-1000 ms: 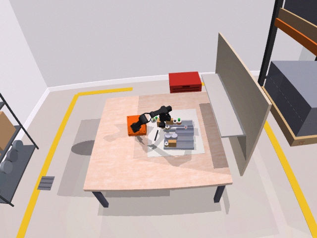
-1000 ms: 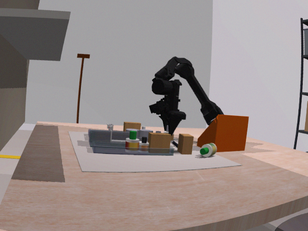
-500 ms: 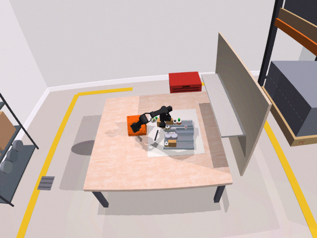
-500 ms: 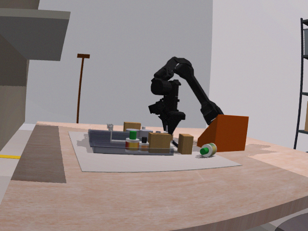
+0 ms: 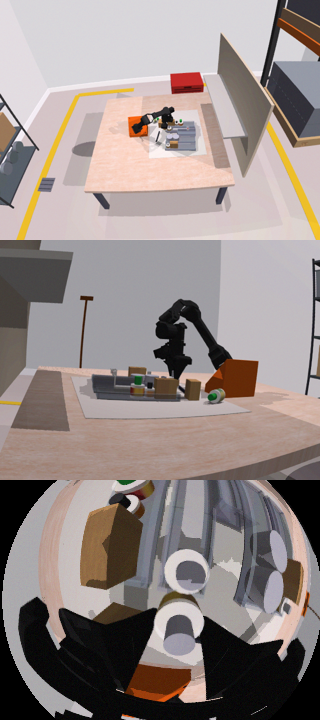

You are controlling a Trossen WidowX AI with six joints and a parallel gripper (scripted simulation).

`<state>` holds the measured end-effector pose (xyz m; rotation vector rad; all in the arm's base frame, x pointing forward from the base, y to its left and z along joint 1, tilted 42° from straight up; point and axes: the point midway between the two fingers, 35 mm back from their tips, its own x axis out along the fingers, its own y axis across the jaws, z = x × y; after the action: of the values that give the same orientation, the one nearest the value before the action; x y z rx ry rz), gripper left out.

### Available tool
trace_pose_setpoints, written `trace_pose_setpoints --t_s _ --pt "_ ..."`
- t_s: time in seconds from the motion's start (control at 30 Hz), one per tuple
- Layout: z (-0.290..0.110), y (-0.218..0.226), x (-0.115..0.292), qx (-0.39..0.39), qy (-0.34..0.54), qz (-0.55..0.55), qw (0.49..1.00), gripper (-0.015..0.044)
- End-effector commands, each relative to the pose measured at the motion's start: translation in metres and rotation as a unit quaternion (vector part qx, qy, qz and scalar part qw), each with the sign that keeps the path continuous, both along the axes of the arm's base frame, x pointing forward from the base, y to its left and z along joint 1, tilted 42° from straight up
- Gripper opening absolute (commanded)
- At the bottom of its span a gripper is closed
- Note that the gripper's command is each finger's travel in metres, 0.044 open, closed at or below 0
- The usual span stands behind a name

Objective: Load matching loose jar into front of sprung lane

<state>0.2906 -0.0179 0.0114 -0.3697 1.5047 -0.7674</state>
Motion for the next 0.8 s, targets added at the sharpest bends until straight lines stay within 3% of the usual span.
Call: trace_pose_setpoints --t_s 0.0,0.77 --pt "0.0016 -0.0008 0.0087 -0.002 -0.011 0.002 1.000 0.0000" --pt "0.0025 -0.0027 0.0172 -0.002 -0.011 0.002 1.000 0.0000"
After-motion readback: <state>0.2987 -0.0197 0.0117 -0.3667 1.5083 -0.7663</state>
